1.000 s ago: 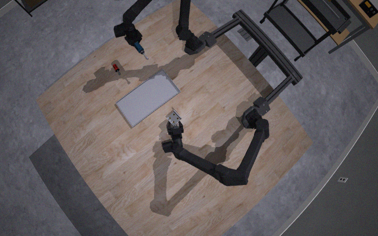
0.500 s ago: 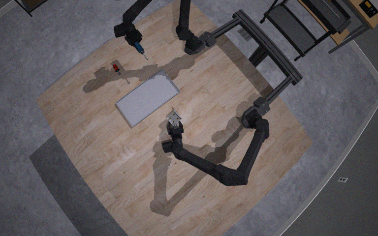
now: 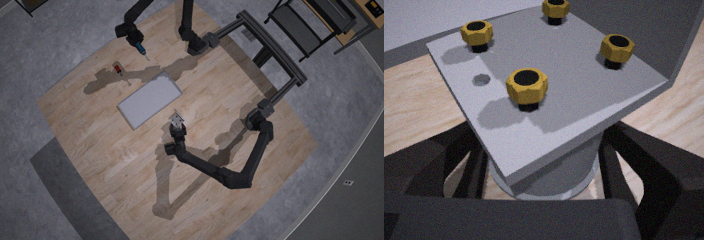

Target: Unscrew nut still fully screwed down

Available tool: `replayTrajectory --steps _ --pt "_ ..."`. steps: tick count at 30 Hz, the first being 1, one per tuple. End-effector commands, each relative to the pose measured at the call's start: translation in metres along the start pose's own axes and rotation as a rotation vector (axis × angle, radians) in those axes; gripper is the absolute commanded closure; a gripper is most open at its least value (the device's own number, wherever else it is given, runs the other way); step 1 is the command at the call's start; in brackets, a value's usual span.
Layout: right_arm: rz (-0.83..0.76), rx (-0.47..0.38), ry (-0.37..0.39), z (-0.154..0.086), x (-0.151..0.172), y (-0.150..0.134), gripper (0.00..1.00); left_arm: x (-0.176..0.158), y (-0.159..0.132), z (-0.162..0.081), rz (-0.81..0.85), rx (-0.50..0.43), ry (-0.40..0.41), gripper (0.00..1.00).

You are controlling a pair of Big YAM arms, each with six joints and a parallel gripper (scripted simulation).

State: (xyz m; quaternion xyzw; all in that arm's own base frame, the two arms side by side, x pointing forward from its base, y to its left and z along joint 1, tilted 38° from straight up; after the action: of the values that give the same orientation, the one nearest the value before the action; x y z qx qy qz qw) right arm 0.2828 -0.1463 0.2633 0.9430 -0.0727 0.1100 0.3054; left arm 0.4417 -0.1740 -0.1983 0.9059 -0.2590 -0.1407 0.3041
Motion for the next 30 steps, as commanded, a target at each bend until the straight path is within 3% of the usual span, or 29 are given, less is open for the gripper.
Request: replayTrajectory --steps 1,5,10,12,15,17,22,27,30 --pt "0.029 -0.013 0.045 -0.007 0.021 0.016 0.58 0.005 0.014 0.008 0.032 0.005 -0.015 0.41" --pt "0.005 -0.002 0.006 0.015 0.006 0.004 0.58 0.005 0.014 0.008 0.032 0.005 -0.015 0.41" --pt "0.007 -0.003 0.009 0.024 0.005 0.004 0.58 0.005 0.014 0.008 0.032 0.005 -0.015 0.41" --pt "0.026 -0.017 0.067 0.005 0.018 0.014 0.58 0.005 0.014 0.008 0.032 0.005 -0.015 0.41" --pt "0.023 -0.017 0.072 0.003 0.019 0.013 0.58 0.005 0.014 0.008 0.032 0.005 -0.015 0.41" --pt "0.005 -0.002 0.006 0.029 0.005 0.004 0.58 0.005 0.014 0.008 0.032 0.005 -0.015 0.41" --pt "0.005 -0.002 0.006 0.04 0.005 0.004 0.58 0.005 0.014 0.008 0.032 0.005 -0.015 0.41" --pt "0.01 -0.005 0.015 0.047 0.005 0.005 0.58 0.005 0.014 0.008 0.032 0.005 -0.015 0.41" --pt "0.017 -0.015 0.058 0.033 0.016 0.011 0.58 0.005 0.014 0.008 0.032 0.005 -0.015 0.41"
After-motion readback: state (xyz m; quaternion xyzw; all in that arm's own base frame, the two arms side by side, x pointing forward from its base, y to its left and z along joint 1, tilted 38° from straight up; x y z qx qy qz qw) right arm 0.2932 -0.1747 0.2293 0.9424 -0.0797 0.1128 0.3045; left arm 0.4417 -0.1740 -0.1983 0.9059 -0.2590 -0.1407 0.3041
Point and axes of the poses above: on each arm, the point where the finger pads meet when closed, its own z axis out along the fingers, its own x axis across the jaws, y = z × x, the point moved 7 cm from there along -z, back along the fingers, and after that the axes turned 7 degrees about z, right-handed, at the moved point
